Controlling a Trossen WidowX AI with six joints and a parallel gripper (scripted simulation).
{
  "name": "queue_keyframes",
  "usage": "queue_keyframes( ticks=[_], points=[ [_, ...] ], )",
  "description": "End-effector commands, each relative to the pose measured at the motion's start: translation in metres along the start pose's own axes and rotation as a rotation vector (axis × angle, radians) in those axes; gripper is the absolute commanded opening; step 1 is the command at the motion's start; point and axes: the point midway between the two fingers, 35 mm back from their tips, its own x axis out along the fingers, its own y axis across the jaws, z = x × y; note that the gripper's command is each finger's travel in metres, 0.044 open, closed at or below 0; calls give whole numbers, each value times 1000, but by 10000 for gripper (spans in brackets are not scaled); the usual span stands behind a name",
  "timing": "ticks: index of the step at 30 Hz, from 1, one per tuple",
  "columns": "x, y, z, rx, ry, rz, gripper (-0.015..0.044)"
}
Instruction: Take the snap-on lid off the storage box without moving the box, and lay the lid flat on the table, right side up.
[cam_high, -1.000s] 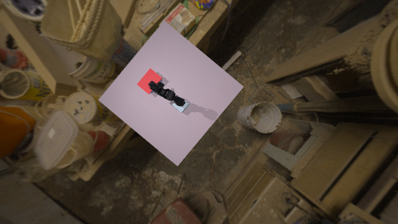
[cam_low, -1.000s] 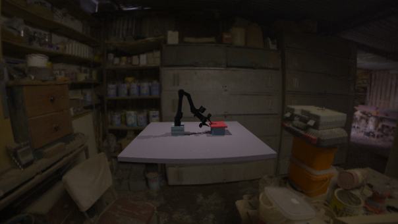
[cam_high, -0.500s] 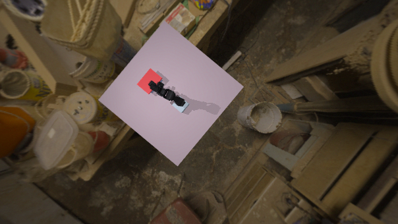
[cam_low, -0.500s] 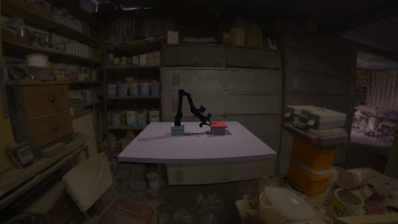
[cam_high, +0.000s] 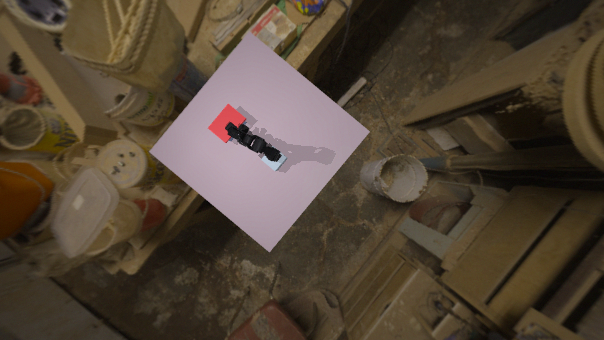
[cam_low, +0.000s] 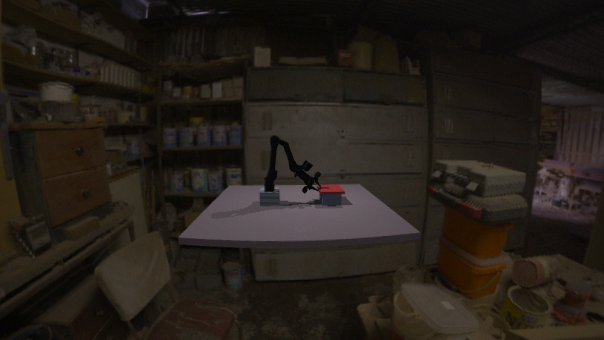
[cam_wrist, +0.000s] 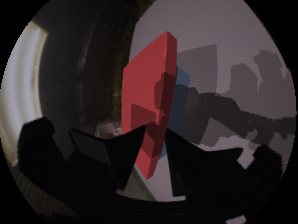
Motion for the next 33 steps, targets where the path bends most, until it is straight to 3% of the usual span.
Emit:
queue_keyframes(
  ticks=[1,33],
  points=[
    [-1,1,0,0,0,1,0],
    [-6,6,0,0,0,1,0]
  ],
)
